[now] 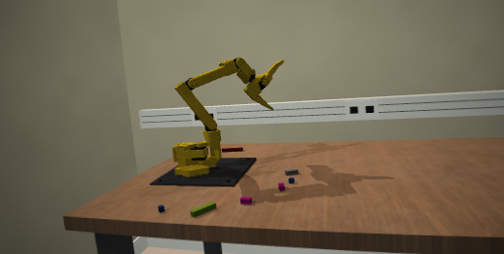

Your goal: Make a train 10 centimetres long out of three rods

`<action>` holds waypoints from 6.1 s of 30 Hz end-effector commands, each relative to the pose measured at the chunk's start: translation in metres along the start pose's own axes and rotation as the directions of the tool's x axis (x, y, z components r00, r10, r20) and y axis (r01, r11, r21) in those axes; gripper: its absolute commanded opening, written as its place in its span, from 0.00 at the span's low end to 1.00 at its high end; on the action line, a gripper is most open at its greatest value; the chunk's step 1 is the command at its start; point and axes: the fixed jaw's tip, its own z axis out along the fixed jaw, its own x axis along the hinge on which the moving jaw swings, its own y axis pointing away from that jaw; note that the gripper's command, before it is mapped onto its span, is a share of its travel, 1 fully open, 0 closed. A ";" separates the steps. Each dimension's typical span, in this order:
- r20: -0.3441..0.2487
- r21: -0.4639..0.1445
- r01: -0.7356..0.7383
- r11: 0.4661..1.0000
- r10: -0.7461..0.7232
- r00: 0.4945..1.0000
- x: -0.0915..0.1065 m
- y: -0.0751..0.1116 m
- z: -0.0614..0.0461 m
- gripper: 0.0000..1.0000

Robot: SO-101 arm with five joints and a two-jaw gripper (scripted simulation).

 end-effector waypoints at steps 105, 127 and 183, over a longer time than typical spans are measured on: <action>-0.010 -0.184 0.055 0.981 -0.058 0.998 0.005 0.042 0.017 1.00; -0.004 -0.159 0.082 0.984 -0.084 0.996 0.005 0.041 0.017 1.00; 0.500 0.052 0.771 0.634 -0.685 0.529 -0.080 0.143 -0.065 1.00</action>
